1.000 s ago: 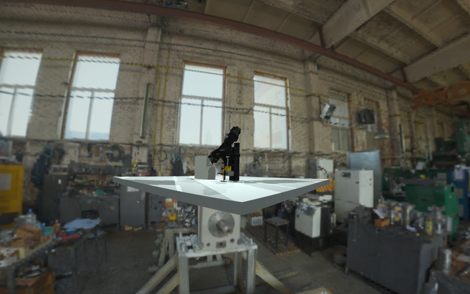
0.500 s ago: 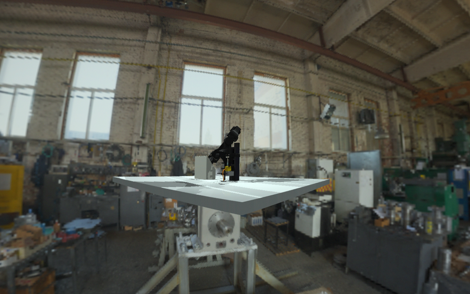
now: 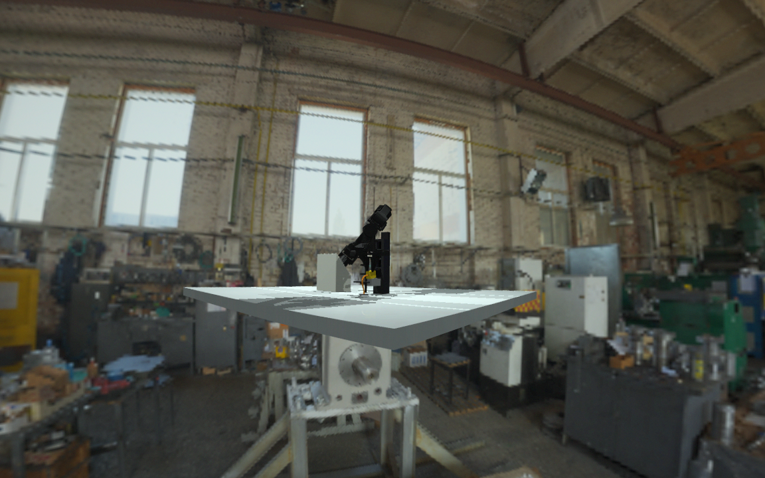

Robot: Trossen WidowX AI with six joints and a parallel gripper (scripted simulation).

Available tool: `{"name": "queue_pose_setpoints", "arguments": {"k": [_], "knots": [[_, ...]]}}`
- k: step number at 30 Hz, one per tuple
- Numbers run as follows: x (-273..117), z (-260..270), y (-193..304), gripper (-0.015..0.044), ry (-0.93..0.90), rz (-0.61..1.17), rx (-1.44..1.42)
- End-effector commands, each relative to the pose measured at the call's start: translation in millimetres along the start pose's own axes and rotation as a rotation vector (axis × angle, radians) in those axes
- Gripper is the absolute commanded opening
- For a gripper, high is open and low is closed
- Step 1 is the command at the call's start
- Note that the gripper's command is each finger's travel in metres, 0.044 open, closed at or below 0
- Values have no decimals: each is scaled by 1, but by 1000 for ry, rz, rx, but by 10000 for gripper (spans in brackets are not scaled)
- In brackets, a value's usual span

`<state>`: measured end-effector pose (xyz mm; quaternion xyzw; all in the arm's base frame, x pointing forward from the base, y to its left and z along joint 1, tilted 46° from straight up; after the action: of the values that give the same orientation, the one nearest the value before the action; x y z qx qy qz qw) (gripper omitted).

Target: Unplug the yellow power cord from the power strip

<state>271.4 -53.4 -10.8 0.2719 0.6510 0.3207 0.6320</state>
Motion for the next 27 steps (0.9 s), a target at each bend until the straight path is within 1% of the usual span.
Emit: {"name": "queue_pose_setpoints", "arguments": {"k": [1,3,7,16,20,24,27], "knots": [[-11,6,-31,0,-20,-84,-14],[-12,6,-35,0,-21,-85,-14],[-7,5,-25,105,-21,-80,-12],[-7,5,-25,341,-21,-80,-12],[-13,9,-42,440,-21,-82,-12],[-23,13,-77,440,-21,-84,-13],[-25,13,-83,440,-21,-84,-13]]}}
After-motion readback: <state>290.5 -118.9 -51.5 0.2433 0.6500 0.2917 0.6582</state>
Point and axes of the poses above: the point midway between the two fingers, 35 mm back from their tips, its own x axis out along the fingers, its own z axis across the jaws, y = z × x, the point moved 3 cm from there along -x, back along the fingers, and after that the axes turned 7 degrees about x, right-handed, at the moved point
